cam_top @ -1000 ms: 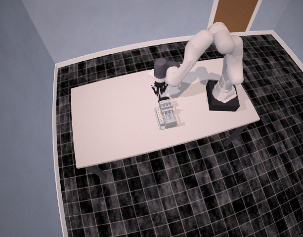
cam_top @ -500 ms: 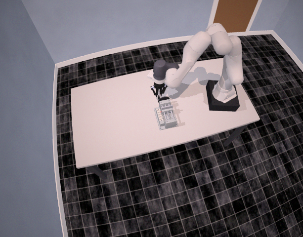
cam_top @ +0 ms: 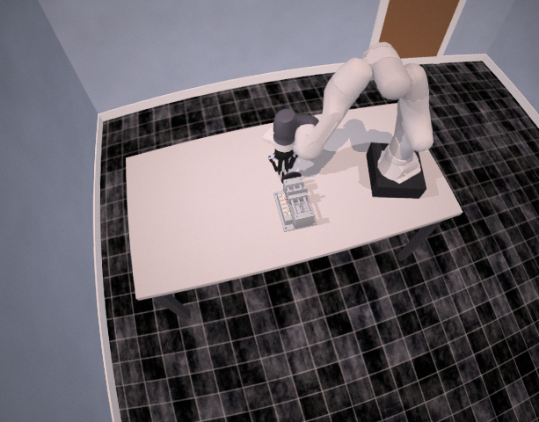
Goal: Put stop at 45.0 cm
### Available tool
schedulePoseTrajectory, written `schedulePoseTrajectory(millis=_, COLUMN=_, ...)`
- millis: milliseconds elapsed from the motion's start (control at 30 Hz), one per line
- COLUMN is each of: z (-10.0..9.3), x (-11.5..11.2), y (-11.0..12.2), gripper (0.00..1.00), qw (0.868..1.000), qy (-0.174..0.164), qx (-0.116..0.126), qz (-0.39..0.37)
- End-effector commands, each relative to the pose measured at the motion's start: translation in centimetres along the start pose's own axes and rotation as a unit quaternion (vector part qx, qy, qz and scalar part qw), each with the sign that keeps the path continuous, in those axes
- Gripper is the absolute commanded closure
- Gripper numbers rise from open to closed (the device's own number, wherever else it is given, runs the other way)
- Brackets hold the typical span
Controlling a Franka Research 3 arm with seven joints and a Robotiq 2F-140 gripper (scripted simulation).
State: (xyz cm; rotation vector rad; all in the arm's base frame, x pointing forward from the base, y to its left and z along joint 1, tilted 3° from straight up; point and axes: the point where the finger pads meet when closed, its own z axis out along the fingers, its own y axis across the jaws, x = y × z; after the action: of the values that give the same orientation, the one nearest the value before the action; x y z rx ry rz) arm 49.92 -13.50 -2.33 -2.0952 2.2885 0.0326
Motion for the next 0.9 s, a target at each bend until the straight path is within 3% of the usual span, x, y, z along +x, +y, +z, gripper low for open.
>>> schedulePoseTrajectory(millis=0, z=0.58, x=-0.03, y=0.27, gripper=0.96, qw=1.000, qy=0.000, qx=0.000, qz=-0.001)
schedulePoseTrajectory(millis=867, z=1.58, x=-0.03, y=1.23, gripper=0.96, qw=1.000, qy=0.000, qx=0.000, qz=-0.001)
